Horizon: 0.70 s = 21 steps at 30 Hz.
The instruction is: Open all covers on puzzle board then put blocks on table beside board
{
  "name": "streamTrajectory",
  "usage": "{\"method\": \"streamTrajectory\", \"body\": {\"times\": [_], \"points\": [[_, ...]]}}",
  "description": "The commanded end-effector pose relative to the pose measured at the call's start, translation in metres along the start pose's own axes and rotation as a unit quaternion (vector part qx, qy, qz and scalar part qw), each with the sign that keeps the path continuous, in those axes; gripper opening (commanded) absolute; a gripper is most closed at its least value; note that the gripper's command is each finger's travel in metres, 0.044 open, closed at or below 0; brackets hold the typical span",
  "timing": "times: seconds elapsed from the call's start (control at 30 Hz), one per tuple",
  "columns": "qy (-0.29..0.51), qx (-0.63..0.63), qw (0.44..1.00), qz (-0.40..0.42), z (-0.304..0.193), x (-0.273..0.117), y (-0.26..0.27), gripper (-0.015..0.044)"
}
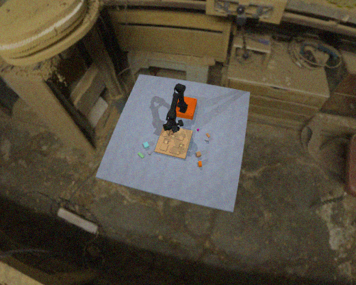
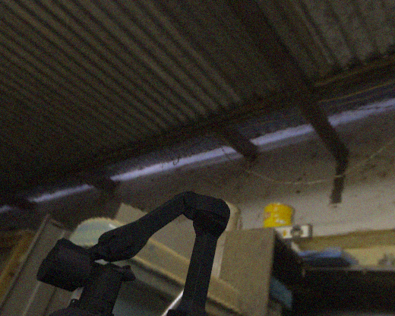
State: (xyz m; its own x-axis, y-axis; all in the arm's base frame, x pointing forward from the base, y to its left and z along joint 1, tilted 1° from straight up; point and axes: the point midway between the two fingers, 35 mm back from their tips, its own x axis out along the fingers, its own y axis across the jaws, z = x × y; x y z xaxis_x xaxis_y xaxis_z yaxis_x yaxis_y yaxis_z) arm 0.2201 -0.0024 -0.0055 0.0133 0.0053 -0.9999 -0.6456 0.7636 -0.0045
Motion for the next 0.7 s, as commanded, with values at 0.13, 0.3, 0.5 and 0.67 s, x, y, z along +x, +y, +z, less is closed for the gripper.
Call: {"method": "streamTrajectory", "body": {"times": [0.13, 0.3, 0.5, 0.67], "points": [[-0.001, -0.002, 1.000, 0.001, 0.0004, 0.0067, 0.0001, 0.0000], [-0.001, -0.003, 1.000, 0.001, 0.0006, 0.0102, 0.0001, 0.0000], [-0.001, -0.003, 1.000, 0.001, 0.0006, 0.0102, 0.0001, 0.0000], [-0.001, -0.003, 1.000, 0.001, 0.0020, 0.0116, -0.0002, 0.0000]]}}
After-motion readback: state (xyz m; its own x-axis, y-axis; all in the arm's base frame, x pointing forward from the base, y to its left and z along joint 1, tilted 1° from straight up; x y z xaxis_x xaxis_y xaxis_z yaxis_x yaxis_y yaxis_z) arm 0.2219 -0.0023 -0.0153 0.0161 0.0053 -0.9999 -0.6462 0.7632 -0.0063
